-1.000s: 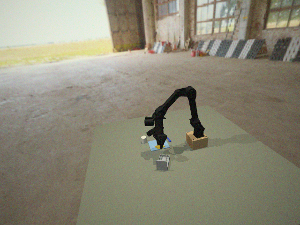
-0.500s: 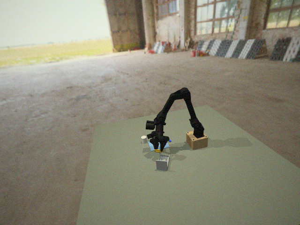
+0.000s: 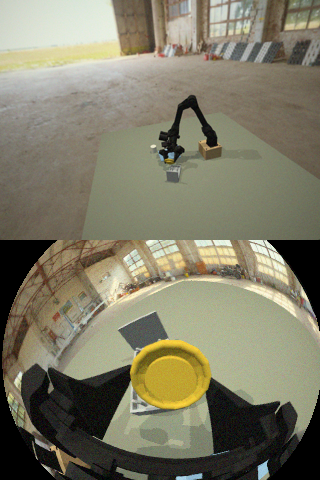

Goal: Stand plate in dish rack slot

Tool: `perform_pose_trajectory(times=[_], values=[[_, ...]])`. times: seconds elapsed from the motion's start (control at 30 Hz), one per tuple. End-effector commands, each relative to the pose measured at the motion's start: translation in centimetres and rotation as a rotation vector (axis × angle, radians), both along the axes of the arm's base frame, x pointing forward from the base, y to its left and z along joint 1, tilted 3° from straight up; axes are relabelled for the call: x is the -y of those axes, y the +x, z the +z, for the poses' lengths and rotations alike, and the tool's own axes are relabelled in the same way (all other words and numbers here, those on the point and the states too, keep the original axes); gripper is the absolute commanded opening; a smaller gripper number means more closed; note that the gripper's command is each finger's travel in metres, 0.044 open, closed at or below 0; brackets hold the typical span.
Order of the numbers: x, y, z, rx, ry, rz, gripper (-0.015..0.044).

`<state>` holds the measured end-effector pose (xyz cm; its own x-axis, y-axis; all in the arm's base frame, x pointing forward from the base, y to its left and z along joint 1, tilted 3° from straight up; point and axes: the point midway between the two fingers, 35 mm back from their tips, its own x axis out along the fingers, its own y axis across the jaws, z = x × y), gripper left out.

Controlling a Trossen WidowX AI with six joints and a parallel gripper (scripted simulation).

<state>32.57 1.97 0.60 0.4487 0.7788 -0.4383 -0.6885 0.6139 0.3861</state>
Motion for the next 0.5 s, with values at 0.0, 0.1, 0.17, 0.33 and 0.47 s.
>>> perform_pose_trajectory(times=[0.0, 0.1, 0.17, 0.33, 0.47], values=[[0.0, -0.7, -0.2, 0.108, 0.024, 0.036, 0.0], [0.0, -1.2, -0.2, 0.183, 0.038, 0.059, 0.0], [0.0, -1.6, -0.3, 0.242, 0.048, 0.074, 0.0], [0.0, -2.8, -0.3, 0.394, 0.07, 0.106, 0.0], [0.0, -3.8, -0.2, 0.524, 0.084, 0.124, 0.0]])
